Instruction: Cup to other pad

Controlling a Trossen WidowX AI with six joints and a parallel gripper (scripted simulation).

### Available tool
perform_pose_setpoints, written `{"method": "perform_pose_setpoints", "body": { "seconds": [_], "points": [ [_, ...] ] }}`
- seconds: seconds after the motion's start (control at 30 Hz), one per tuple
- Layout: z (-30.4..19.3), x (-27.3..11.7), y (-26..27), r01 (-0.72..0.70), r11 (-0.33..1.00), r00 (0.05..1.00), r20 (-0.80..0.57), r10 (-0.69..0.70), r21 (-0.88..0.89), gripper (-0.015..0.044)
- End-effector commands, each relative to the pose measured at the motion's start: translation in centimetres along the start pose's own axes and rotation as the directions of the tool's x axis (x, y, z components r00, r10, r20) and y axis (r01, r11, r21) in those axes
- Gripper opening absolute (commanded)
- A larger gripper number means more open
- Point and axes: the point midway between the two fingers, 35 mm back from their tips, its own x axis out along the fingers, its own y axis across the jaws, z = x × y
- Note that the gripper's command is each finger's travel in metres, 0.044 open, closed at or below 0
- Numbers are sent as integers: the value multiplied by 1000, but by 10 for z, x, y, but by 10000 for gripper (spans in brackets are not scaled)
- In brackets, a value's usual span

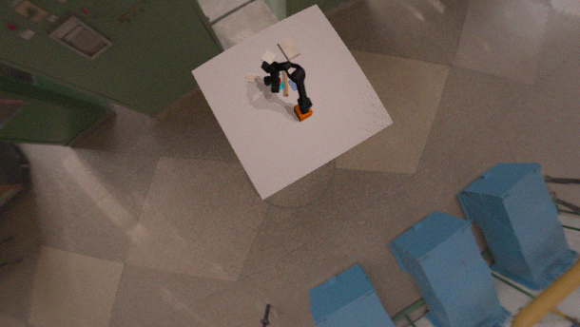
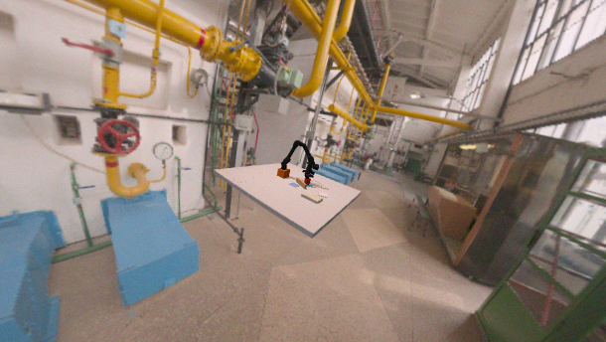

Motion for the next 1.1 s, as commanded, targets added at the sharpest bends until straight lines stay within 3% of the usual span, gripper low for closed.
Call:
{"method": "perform_pose_setpoints", "body": {
  "seconds": [0.0, 0.33, 0.5, 1.07],
  "points": [
    [0, 0, 0, 0, 1000, 1000, 0, 0, 0, 0],
    [0, 0, 0, 0, 1000, 1000, 0, 0, 0, 0],
    [0, 0, 0, 0, 1000, 1000, 0, 0, 0, 128],
    [1, -16, -1, -1, 1000, 1000, 1, 1, -1, 128]
  ]
}}
